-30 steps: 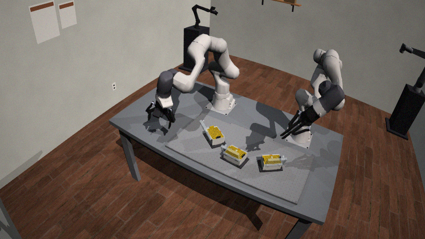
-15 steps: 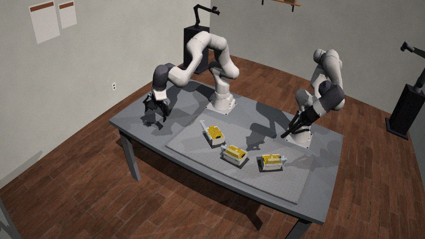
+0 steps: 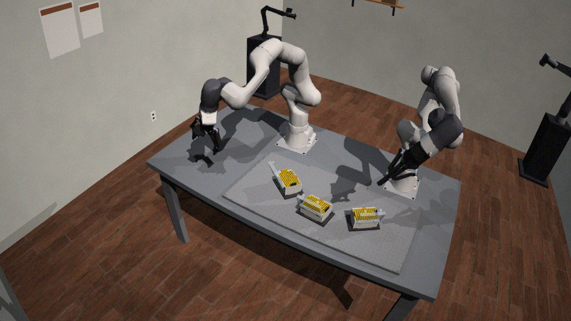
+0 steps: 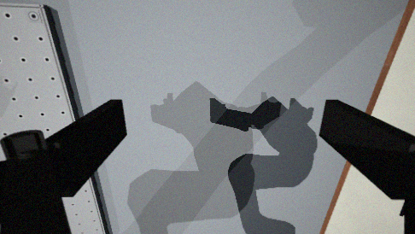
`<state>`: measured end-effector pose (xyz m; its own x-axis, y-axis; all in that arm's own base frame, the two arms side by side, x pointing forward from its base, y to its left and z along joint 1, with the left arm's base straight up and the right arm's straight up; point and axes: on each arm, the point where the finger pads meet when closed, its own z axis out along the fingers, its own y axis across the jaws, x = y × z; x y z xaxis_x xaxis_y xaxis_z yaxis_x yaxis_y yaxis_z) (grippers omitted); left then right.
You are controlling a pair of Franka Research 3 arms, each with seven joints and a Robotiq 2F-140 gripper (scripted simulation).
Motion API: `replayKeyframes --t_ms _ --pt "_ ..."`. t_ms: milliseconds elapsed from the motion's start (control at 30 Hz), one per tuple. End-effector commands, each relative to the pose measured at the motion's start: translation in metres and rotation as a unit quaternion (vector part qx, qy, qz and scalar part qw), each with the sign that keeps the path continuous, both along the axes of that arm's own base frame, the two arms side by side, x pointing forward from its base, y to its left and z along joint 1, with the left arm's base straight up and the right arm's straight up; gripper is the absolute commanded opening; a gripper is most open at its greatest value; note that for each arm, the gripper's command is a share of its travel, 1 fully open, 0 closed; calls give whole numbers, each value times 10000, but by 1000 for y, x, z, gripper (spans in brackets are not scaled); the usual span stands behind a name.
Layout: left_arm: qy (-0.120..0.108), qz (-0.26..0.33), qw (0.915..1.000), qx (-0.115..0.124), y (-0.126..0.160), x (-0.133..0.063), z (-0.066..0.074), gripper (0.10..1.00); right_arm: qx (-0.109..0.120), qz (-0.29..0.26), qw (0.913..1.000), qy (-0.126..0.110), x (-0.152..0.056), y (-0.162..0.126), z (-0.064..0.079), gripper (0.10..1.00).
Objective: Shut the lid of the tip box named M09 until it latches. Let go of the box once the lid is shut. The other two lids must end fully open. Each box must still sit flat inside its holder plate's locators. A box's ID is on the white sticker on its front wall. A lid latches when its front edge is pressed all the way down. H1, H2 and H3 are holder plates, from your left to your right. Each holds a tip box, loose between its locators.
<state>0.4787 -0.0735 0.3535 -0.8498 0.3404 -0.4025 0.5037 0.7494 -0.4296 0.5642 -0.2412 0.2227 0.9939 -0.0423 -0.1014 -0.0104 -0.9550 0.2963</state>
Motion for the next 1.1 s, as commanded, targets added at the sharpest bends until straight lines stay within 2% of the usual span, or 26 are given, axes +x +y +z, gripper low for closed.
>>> replayKeyframes --t_ms 0,167,267,533,633,700,900,1000,1067 --pt "-1 0 10000 0 0 0 0 99 -76 -457 9989 -94 -11 -14 6 1000" --pt "-1 0 10000 0 0 0 0 99 -76 -457 9989 -94 -20 -26 10 1000" --pt "-1 0 10000 0 0 0 0 99 -130 -944 9953 -189 -30 -36 15 1000" --pt "-1 0 10000 0 0 0 0 99 -133 -973 9950 -195 -55 -65 26 1000" --pt "-1 0 10000 0 0 0 0 99 -173 -1458 9887 -291 -66 -75 30 1000" --pt "-1 0 10000 0 0 0 0 99 -173 -1458 9887 -291 -66 -75 30 1000" --pt "-1 0 10000 0 0 0 0 99 -175 -1486 9883 -297 -87 -94 37 1000" --pt "-1 0 10000 0 0 0 0 99 -200 -1968 9795 -394 -99 -103 41 1000" --pt "-1 0 10000 0 0 0 0 99 -202 -1995 9789 -399 -107 -109 43 1000"
